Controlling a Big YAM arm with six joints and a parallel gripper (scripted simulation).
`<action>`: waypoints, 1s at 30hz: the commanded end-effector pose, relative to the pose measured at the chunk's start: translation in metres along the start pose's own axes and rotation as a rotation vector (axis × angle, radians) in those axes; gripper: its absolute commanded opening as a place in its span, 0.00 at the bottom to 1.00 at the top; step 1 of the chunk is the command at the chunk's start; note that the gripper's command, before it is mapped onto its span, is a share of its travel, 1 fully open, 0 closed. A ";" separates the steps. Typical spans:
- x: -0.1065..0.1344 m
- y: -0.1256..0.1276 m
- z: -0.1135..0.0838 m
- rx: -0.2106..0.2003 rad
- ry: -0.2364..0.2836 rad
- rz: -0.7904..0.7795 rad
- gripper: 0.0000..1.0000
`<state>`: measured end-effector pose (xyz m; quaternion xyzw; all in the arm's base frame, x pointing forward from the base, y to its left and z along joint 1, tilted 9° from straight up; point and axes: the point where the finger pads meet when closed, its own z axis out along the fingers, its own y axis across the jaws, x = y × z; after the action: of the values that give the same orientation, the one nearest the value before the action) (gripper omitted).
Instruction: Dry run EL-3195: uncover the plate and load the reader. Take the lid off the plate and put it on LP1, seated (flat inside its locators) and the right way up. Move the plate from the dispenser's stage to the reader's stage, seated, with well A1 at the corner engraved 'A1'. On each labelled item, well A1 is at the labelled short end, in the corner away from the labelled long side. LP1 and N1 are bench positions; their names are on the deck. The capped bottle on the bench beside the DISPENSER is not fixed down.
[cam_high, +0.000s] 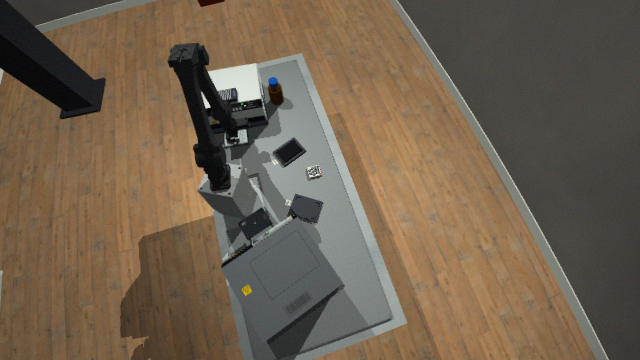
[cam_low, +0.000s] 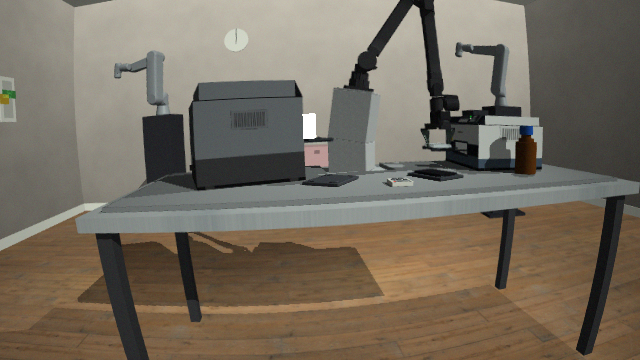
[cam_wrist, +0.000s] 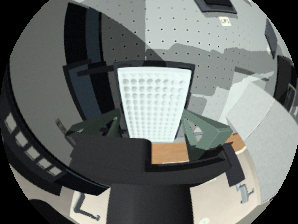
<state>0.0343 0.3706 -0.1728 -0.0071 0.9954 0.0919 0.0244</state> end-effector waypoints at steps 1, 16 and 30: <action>-0.002 -0.004 0.005 0.009 0.002 -0.002 1.00; -0.002 -0.002 0.005 0.010 0.002 -0.002 1.00; -0.003 0.006 0.005 -0.004 0.000 -0.001 1.00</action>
<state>0.0339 0.3647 -0.1753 -0.0072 0.9961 0.0849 0.0238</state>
